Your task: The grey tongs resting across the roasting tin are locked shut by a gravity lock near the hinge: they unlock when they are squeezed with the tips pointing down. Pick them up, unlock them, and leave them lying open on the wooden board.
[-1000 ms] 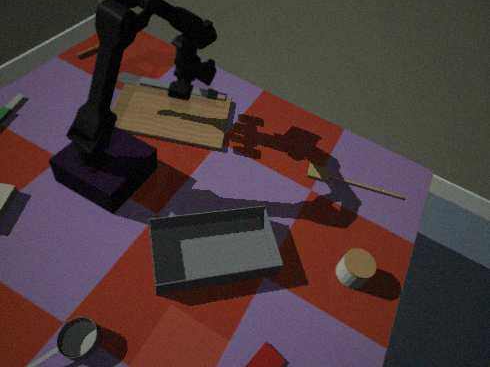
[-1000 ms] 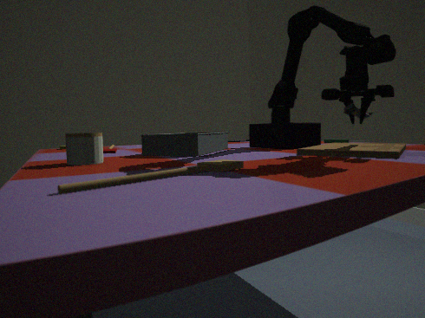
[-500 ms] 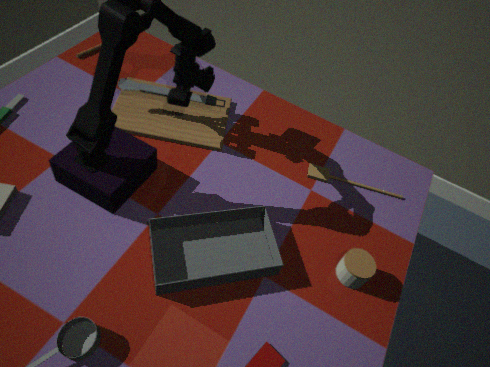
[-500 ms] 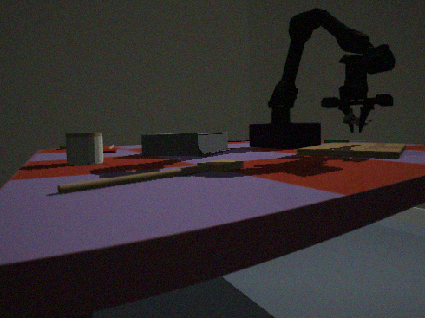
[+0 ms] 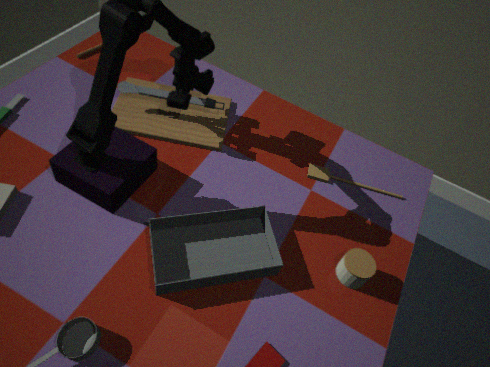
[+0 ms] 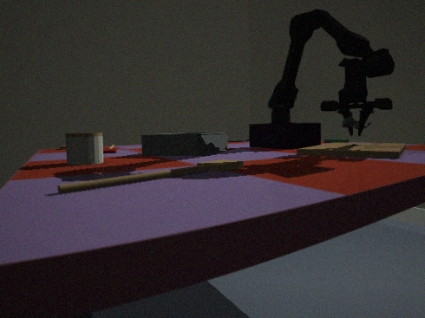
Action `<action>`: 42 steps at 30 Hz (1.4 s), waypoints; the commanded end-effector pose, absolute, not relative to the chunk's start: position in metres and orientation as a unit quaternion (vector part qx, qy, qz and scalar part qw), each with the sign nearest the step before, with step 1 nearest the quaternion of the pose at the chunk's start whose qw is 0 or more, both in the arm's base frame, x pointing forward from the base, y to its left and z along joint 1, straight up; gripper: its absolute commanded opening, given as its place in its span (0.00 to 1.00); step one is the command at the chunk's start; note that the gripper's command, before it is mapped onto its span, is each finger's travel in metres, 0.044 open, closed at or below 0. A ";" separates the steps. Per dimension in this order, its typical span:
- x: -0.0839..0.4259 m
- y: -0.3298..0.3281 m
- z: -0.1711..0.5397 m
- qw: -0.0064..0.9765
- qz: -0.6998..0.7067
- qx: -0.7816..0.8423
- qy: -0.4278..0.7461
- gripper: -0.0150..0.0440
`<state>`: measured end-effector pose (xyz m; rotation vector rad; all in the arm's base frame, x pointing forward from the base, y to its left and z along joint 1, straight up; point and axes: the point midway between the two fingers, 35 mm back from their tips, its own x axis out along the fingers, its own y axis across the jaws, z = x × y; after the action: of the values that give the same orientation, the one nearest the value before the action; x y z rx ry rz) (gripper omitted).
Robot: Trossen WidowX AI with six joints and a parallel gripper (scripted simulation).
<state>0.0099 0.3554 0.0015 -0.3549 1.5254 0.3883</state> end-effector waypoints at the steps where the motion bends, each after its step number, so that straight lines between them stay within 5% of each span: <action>1: 0.010 0.355 0.002 0.692 0.174 -0.159 0.683 0.36; 16: 0.010 0.355 0.002 0.692 0.174 -0.159 0.683 1.00; 23: 0.020 0.367 0.012 0.692 0.174 -0.158 0.682 1.00; 42: 0.142 0.421 0.119 0.694 0.178 -0.156 0.680 1.00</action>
<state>0.1262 0.4217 0.1048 -0.3450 1.5107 0.3959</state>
